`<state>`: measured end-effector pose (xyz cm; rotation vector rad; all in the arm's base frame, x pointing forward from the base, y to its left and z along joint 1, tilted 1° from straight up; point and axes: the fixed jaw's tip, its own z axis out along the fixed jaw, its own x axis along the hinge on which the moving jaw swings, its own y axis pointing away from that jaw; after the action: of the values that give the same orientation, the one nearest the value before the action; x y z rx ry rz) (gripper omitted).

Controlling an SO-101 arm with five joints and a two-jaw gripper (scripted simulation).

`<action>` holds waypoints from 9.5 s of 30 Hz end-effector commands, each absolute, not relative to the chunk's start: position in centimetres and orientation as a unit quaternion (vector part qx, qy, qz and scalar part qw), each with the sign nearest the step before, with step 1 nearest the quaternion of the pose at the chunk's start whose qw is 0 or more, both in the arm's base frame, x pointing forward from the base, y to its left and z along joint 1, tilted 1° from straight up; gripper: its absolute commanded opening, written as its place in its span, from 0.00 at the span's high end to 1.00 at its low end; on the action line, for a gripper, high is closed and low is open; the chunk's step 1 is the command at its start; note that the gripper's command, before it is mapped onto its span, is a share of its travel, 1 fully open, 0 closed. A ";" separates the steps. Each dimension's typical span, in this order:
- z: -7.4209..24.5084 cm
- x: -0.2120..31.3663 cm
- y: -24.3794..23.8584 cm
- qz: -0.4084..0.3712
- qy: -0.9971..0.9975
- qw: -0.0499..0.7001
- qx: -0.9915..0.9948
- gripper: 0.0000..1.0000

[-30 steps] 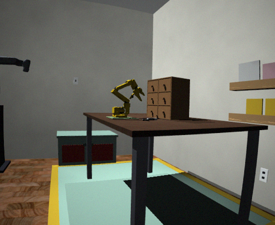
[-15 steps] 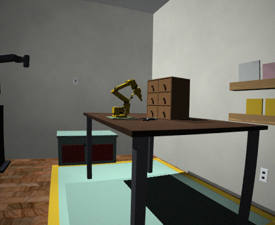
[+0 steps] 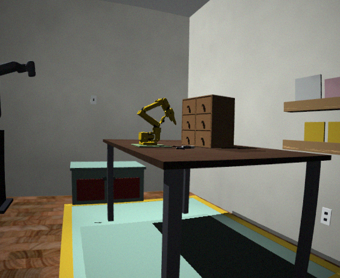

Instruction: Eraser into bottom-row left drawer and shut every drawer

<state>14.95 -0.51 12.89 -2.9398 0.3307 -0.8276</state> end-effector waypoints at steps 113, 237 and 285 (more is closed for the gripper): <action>7.7 23.4 3.2 -0.395 -0.090 0.028 -0.914 0.79; 5.0 26.5 4.0 -0.395 -0.093 0.031 -0.913 0.79; 4.8 26.4 4.1 -0.395 -0.095 0.032 -0.913 0.79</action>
<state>26.41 3.78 4.97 -2.8167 -0.2752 -1.2218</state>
